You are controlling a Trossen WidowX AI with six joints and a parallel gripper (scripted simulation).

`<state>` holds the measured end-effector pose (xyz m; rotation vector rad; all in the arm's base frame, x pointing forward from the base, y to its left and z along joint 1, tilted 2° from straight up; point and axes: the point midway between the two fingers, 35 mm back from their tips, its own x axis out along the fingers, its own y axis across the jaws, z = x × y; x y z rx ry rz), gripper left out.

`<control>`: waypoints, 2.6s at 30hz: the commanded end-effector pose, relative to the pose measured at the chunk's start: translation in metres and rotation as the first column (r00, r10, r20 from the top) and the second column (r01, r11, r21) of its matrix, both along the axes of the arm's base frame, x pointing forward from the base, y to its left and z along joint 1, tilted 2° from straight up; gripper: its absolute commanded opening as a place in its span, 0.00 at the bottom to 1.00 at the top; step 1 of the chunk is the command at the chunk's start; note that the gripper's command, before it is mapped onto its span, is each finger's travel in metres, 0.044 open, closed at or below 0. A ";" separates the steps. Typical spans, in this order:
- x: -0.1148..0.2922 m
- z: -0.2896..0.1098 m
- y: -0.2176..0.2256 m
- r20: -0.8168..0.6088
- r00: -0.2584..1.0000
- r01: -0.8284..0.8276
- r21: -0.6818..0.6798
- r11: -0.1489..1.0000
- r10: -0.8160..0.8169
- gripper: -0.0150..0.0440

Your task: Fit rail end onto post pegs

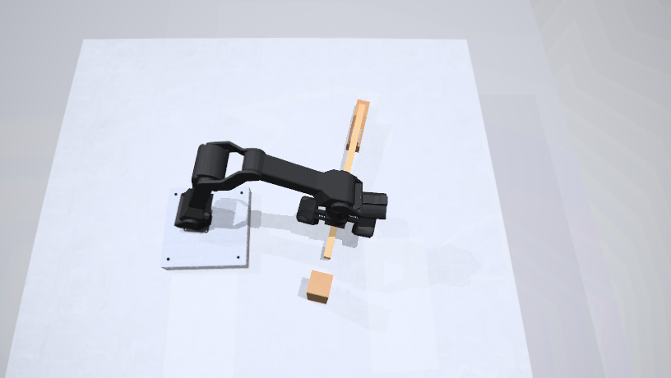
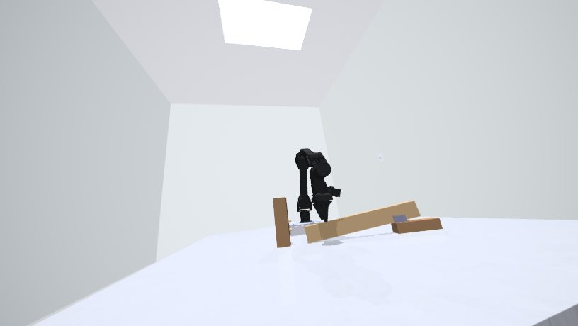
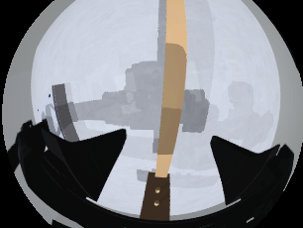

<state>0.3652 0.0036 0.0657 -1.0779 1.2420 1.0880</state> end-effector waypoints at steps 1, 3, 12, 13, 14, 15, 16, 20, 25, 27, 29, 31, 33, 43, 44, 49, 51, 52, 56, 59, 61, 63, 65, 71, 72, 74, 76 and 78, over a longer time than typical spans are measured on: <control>-0.001 -0.010 -0.001 -0.007 1.000 -0.003 -0.006 1.000 0.003 1.00; 0.000 -0.013 -0.001 -0.007 1.000 -0.003 -0.006 1.000 0.003 1.00; 0.000 -0.028 -0.001 -0.007 1.000 -0.003 -0.006 1.000 0.003 1.00; 0.000 -0.029 -0.001 -0.007 1.000 -0.003 -0.006 1.000 0.003 1.00; 0.000 -0.031 -0.001 -0.007 1.000 -0.003 -0.006 1.000 0.003 1.00; 0.000 -0.033 -0.001 -0.007 1.000 -0.003 -0.006 1.000 0.003 1.00; 0.000 -0.034 -0.001 -0.007 1.000 -0.003 -0.006 1.000 0.003 1.00; -0.001 -0.041 -0.001 -0.007 1.000 -0.003 -0.006 1.000 0.003 1.00; -0.001 -0.049 0.000 -0.007 1.000 -0.003 -0.006 1.000 0.003 1.00; -0.002 -0.052 0.000 -0.007 1.000 -0.003 -0.006 1.000 0.003 1.00; -0.002 -0.054 0.000 -0.007 1.000 -0.003 -0.006 1.000 0.003 1.00; -0.002 -0.055 0.000 -0.007 1.000 -0.003 -0.006 1.000 0.003 0.96; -0.002 -0.055 0.000 -0.007 1.000 -0.003 -0.006 1.000 0.003 0.87; -0.002 -0.055 0.000 -0.007 1.000 -0.003 -0.006 1.000 0.003 0.42; -0.002 -0.055 0.000 -0.007 1.000 -0.003 -0.006 1.000 0.003 0.38; -0.002 -0.055 0.000 -0.007 1.000 -0.003 -0.006 1.000 0.003 0.29; -0.002 -0.055 0.000 -0.007 1.000 -0.003 -0.006 1.000 0.003 0.26; -0.002 -0.055 0.000 -0.007 1.000 -0.003 -0.006 1.000 0.003 0.25; -0.002 -0.055 0.000 -0.007 1.000 -0.003 -0.006 1.000 0.003 0.25; -0.002 -0.055 0.000 -0.007 1.000 -0.003 -0.006 1.000 0.003 0.25; -0.002 -0.055 0.000 -0.007 1.000 -0.003 -0.006 1.000 0.003 0.25; -0.002 -0.055 0.000 -0.007 1.000 -0.003 -0.006 1.000 0.003 0.25; -0.002 -0.054 0.000 -0.007 1.000 -0.003 -0.006 1.000 0.003 0.25; -0.002 -0.051 0.000 -0.007 1.000 -0.003 -0.006 1.000 0.003 0.25; -0.002 -0.050 0.000 -0.007 1.000 -0.003 -0.006 1.000 0.003 0.25; -0.002 -0.049 0.000 -0.007 1.000 -0.003 -0.006 1.000 0.003 0.25; -0.002 -0.048 0.000 -0.007 1.000 -0.003 -0.006 1.000 0.003 0.25; -0.002 -0.047 0.000 -0.007 1.000 -0.003 -0.006 1.000 0.003 0.25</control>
